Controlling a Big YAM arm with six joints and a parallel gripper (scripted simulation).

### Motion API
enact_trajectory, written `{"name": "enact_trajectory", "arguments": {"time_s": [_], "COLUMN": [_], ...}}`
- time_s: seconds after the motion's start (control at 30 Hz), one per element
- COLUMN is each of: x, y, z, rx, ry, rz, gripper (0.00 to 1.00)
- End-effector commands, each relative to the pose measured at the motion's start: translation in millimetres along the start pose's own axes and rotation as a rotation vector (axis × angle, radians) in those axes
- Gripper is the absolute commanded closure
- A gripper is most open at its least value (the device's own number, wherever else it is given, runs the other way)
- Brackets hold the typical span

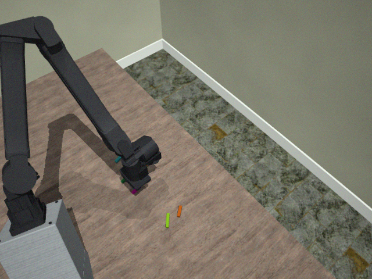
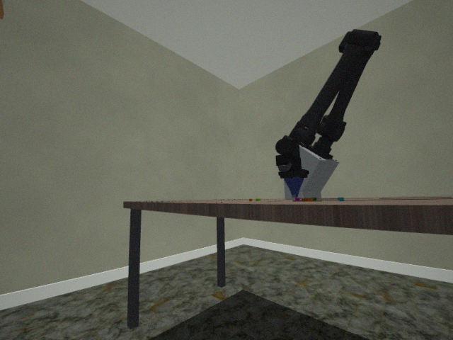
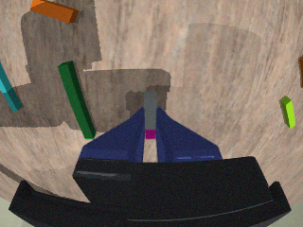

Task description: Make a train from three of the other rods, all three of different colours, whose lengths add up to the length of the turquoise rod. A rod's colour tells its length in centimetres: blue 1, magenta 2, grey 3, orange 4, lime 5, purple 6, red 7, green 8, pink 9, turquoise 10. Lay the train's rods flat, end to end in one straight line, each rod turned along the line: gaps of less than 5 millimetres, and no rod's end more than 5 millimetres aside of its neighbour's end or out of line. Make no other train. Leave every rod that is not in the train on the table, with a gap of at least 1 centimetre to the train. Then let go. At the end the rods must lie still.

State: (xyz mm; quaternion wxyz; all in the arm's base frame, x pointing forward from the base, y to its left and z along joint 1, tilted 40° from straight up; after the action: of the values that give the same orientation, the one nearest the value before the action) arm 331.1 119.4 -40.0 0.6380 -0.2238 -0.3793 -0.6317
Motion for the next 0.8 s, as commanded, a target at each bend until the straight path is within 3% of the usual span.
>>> {"name": "enact_trajectory", "arguments": {"time_s": [0.0, 0.77], "x": [1.5, -7.7], "y": [0.0, 0.9], "z": [-5.7, 0.5], "rx": [0.002, 0.005], "ry": [-0.004, 0.0], "rz": [-0.008, -0.001], "gripper": [0.96, 0.96]}}
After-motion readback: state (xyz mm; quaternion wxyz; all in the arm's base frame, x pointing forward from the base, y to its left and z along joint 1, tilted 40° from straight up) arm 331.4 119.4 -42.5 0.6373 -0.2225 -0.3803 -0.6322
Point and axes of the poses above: the point where the finger pads meet when closed, its own x axis back along the fingers, its own z axis across the jaws, y = z × x, the point moved 8 cm from there along x, back along the fingers, and after that the axes turned 3 degrees about -x, right-handed, at the moved point
